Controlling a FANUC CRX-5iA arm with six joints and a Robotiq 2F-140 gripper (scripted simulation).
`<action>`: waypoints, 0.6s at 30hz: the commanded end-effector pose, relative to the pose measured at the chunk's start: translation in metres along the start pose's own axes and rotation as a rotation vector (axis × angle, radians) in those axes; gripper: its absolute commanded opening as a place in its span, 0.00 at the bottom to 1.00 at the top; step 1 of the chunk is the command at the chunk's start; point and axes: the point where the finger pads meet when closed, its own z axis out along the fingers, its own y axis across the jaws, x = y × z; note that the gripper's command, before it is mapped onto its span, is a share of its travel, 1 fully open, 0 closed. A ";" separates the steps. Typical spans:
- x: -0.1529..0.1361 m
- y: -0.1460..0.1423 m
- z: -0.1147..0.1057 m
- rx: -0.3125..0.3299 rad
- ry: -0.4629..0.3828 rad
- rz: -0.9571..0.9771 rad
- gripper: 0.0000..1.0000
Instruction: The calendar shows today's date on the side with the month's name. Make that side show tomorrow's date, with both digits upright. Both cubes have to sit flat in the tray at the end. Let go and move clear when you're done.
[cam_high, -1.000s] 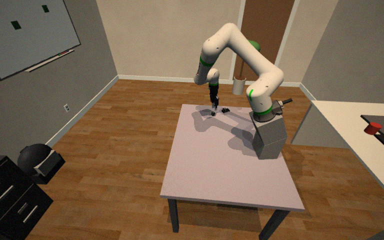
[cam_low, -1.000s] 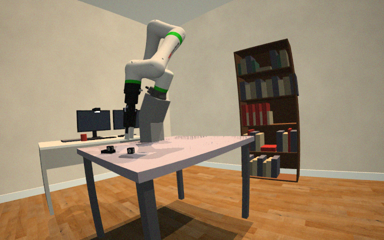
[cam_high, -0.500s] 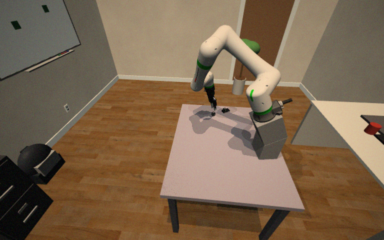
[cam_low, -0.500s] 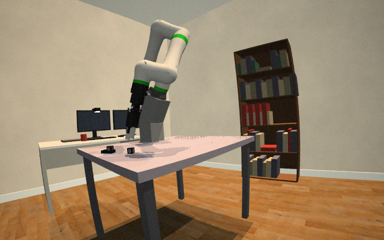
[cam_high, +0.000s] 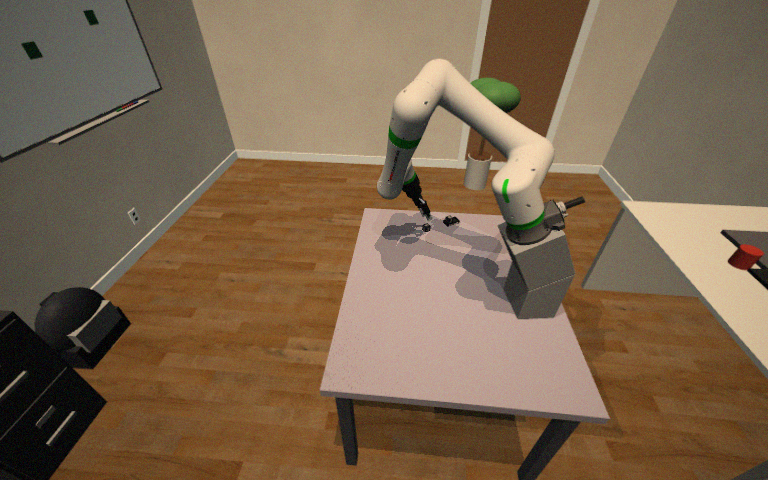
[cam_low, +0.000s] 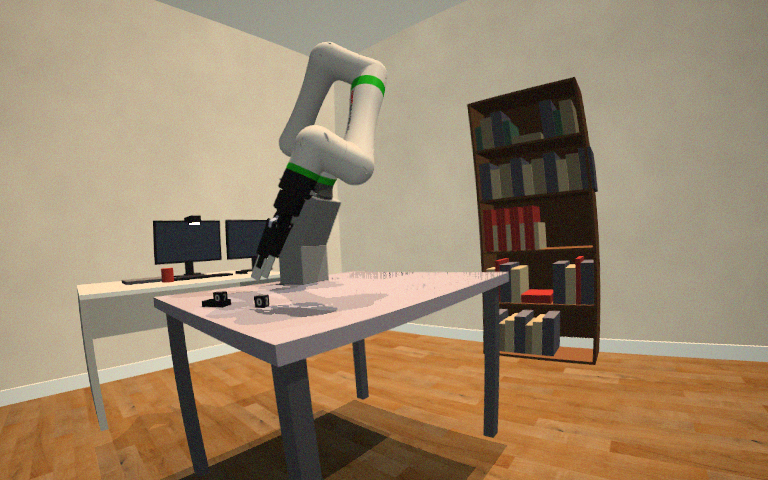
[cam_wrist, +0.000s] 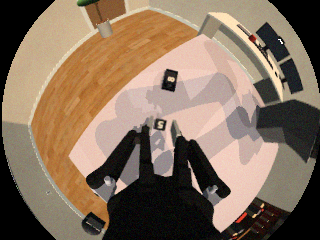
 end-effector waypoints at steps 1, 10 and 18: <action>0.000 0.001 0.001 0.006 0.041 0.008 0.36; -0.003 0.002 0.002 0.000 0.271 0.009 0.36; -0.007 0.001 0.002 0.007 0.298 0.009 0.36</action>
